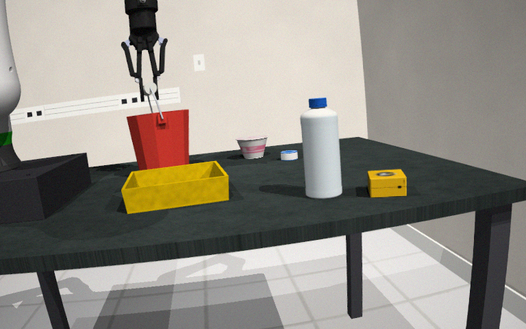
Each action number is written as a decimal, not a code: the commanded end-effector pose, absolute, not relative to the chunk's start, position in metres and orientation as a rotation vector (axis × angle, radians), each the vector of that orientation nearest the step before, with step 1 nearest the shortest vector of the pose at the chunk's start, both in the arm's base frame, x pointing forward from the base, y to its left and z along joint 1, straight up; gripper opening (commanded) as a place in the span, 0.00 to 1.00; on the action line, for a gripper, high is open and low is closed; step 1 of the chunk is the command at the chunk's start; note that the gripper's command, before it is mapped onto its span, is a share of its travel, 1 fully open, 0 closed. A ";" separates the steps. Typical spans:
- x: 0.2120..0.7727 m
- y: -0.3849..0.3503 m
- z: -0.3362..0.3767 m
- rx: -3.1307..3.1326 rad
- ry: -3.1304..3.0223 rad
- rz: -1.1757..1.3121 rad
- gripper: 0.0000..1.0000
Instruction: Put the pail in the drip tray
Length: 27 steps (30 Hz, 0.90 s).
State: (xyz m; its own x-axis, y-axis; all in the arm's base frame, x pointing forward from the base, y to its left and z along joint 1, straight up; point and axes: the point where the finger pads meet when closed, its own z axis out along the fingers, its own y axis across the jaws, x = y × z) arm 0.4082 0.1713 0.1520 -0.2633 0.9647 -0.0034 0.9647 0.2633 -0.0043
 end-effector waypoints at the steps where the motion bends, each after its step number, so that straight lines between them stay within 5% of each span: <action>1: 0.409 0.171 0.156 1.906 2.496 -0.006 0.10; 27: 0.409 0.172 0.196 1.906 2.496 -0.006 0.10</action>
State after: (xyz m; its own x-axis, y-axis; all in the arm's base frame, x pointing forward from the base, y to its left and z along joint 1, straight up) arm 0.4084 0.1715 0.1909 -0.2633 0.9647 -0.0033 0.9647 0.2633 -0.0039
